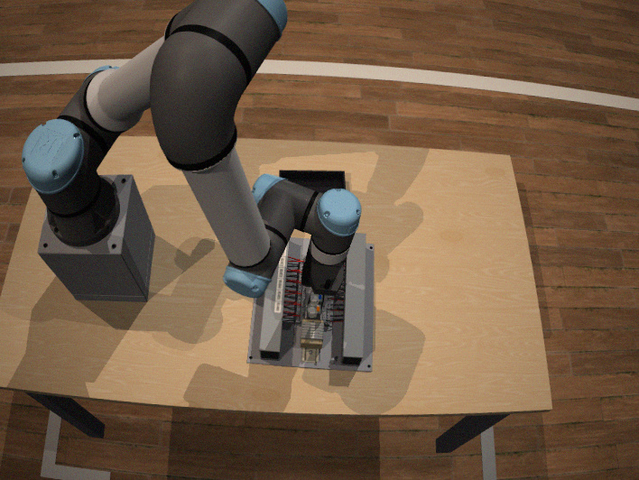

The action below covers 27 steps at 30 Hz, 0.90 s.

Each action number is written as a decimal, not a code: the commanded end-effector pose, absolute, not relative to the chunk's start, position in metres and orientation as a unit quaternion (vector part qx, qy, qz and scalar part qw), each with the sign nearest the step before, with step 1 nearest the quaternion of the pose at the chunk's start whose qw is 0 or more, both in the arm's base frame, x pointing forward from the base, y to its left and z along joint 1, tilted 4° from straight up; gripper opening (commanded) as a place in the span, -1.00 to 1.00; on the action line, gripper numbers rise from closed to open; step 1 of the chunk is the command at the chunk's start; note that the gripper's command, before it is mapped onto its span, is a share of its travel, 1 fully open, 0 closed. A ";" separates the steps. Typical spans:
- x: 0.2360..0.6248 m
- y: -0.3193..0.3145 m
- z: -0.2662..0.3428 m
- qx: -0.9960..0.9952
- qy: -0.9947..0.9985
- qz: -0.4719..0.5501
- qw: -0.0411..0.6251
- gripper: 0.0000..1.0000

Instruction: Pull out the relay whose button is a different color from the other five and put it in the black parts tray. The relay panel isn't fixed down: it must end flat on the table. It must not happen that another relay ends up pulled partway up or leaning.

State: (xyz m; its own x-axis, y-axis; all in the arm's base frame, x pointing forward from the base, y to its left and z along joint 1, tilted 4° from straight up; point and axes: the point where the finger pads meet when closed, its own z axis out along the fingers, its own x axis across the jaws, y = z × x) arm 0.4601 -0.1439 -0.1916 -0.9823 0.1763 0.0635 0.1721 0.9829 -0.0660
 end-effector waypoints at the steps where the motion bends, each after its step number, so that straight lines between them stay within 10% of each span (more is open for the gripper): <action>1: 0.461 -0.145 -0.190 -0.088 -0.995 0.031 0.041 -1.00; 27: 0.462 -0.145 -0.190 -0.088 -0.994 0.030 0.054 -1.00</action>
